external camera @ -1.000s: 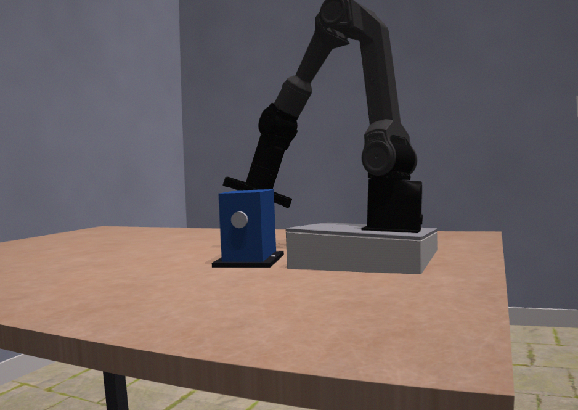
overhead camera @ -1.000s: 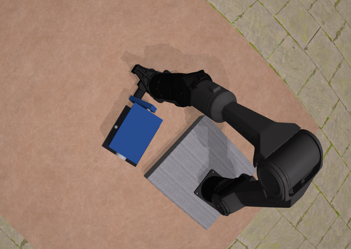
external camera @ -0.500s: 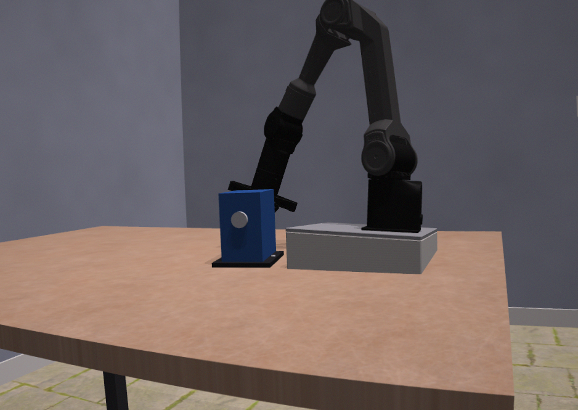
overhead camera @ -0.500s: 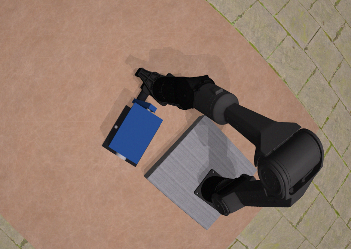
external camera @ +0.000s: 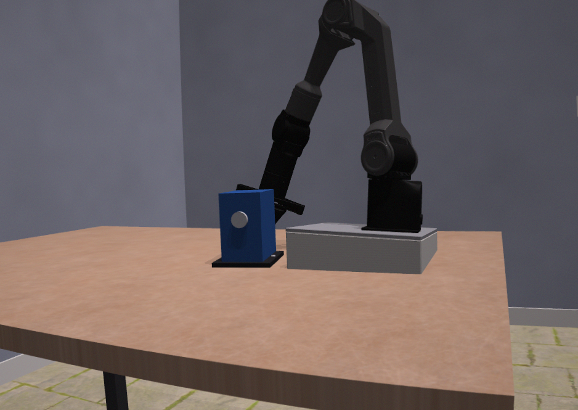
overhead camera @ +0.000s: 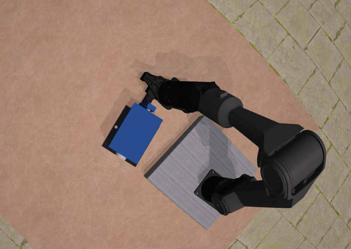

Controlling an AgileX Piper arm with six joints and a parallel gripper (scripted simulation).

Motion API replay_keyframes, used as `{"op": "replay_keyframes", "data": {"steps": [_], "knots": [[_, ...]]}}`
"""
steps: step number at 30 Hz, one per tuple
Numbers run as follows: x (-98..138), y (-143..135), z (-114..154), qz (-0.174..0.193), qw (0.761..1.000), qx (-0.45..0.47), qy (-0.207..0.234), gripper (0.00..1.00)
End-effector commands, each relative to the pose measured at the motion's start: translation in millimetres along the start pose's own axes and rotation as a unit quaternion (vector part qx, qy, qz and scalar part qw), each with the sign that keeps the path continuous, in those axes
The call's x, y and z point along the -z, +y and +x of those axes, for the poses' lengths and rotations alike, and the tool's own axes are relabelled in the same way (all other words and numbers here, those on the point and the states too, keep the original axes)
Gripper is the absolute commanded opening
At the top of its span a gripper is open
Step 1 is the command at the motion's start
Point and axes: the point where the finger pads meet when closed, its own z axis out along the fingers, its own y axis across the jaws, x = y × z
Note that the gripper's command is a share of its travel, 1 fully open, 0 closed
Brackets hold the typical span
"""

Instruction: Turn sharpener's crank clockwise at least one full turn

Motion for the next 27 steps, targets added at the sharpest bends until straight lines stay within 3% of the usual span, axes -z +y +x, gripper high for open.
{"op": "replay_keyframes", "data": {"steps": [1,27], "knots": [[1,-3,0,-0.002,1.000,0.000,-0.001,0.20],[15,-30,0,-0.001,1.000,0.001,0.000,0.20]]}}
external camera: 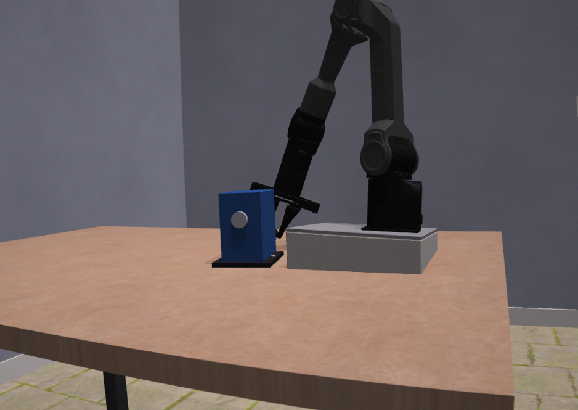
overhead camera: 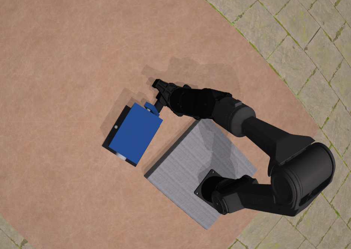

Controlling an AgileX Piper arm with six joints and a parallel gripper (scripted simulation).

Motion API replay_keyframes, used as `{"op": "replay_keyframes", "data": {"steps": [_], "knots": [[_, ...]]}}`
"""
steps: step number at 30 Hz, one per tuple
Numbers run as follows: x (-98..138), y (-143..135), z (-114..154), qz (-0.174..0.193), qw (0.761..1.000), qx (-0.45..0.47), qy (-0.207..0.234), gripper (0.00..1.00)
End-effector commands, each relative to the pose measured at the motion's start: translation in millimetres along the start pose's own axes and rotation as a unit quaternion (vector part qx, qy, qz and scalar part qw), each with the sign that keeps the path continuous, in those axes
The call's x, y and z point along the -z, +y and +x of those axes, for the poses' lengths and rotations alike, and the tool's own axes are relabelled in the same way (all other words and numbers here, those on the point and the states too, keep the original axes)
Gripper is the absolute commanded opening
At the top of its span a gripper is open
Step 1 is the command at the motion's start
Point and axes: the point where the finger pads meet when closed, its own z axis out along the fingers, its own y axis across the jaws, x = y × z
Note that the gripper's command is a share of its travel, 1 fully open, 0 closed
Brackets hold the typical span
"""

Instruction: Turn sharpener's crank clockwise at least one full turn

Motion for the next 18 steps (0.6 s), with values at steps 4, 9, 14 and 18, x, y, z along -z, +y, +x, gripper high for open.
{"op": "replay_keyframes", "data": {"steps": [4,9,14,18], "knots": [[5,-5,0,0.000,1.000,0.001,0.000,0.20],[9,-8,0,0.000,1.000,0.000,0.000,0.20],[14,-11,0,0.000,1.000,0.000,0.000,0.20],[18,-13,0,0.000,1.000,0.000,0.000,0.20]]}}
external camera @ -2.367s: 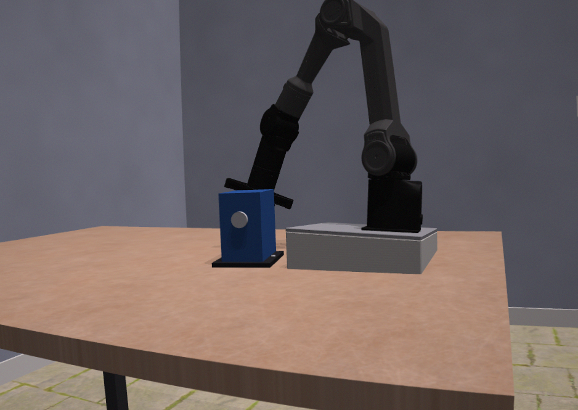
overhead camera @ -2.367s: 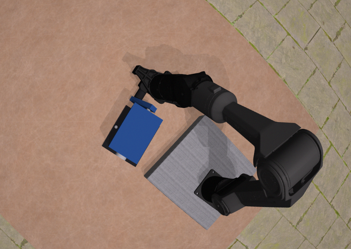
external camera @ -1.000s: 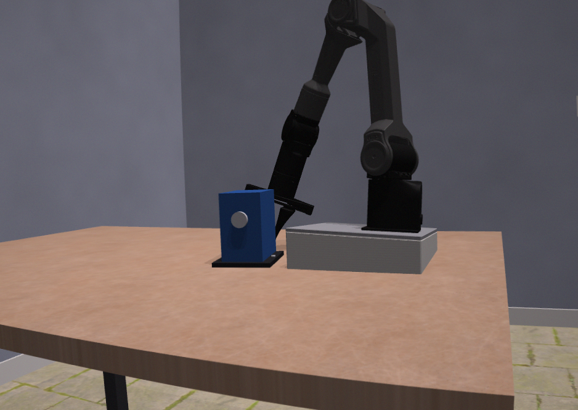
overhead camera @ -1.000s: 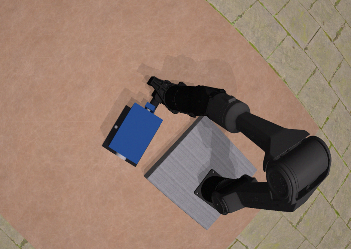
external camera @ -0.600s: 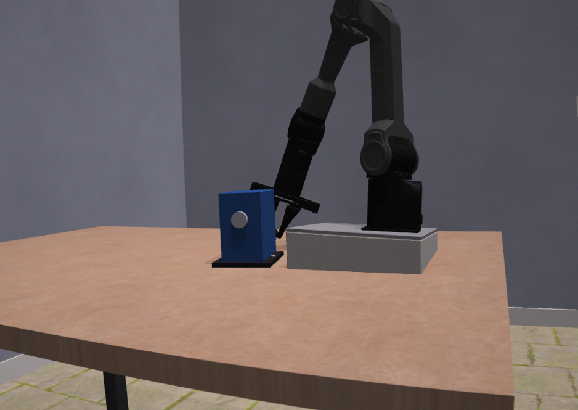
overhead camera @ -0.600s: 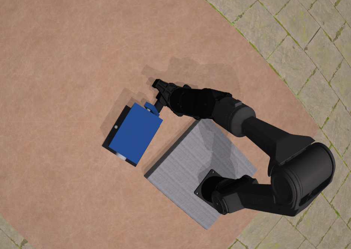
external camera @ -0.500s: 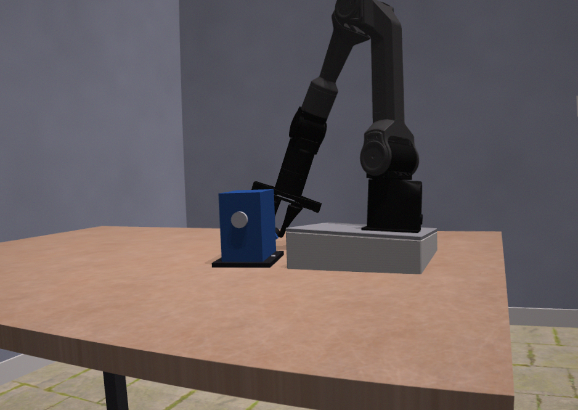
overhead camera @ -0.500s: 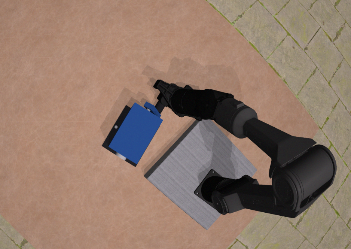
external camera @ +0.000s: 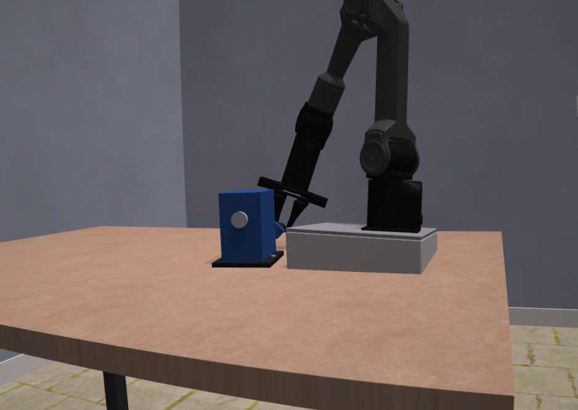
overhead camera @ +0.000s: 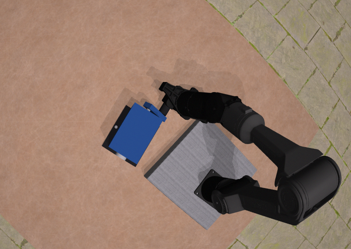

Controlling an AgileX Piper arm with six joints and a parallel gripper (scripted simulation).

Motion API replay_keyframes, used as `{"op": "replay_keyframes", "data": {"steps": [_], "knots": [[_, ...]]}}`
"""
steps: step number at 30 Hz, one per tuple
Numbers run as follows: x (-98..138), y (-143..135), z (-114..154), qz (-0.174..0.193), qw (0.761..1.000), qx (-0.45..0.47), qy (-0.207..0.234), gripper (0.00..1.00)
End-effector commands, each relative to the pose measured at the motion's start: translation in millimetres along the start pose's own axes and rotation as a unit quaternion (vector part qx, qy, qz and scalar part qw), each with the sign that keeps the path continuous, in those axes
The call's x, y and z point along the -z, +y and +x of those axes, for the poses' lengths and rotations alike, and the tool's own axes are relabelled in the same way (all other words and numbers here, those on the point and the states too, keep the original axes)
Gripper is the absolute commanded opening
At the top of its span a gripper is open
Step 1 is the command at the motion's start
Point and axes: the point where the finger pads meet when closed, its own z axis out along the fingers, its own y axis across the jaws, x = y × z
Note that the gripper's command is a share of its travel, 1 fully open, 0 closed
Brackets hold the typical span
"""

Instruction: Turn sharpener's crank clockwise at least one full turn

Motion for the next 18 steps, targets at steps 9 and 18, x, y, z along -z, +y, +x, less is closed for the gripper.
{"op": "replay_keyframes", "data": {"steps": [9,18], "knots": [[11,-3,0,0.000,1.000,0.000,-0.001,0.20],[21,-4,-1,-0.001,1.000,0.000,-0.002,0.20]]}}
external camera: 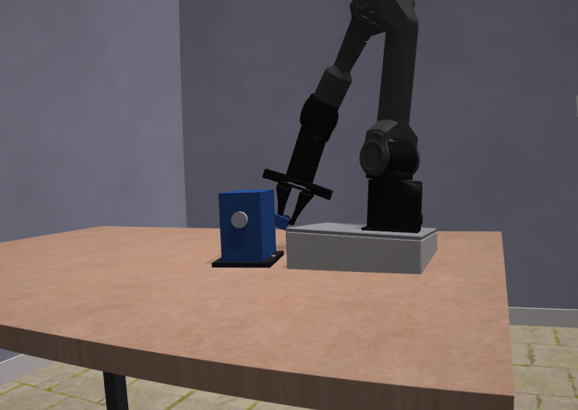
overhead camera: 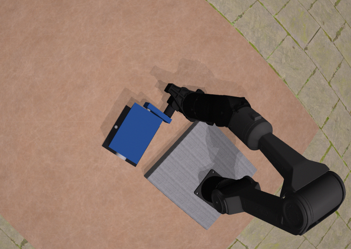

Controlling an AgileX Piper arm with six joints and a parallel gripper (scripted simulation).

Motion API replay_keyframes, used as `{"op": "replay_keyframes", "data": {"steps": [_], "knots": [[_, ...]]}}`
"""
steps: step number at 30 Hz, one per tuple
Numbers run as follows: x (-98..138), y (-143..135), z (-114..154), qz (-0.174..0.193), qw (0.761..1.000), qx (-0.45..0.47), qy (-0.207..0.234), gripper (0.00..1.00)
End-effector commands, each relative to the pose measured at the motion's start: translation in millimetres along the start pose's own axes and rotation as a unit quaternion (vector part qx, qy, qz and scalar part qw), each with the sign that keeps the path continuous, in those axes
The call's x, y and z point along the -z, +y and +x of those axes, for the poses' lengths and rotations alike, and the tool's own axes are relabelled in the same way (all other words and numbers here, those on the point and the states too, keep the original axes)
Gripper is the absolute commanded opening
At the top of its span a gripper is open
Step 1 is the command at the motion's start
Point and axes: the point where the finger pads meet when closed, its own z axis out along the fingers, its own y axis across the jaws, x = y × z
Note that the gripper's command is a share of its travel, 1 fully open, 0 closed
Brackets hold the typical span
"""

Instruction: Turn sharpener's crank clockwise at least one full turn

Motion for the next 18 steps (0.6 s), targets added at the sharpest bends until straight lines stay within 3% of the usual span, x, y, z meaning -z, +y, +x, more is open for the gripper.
{"op": "replay_keyframes", "data": {"steps": [1,18], "knots": [[4,1,-1,-0.001,1.000,0.000,-0.002,0.20],[22,4,-1,-0.002,1.000,0.001,-0.002,0.20]]}}
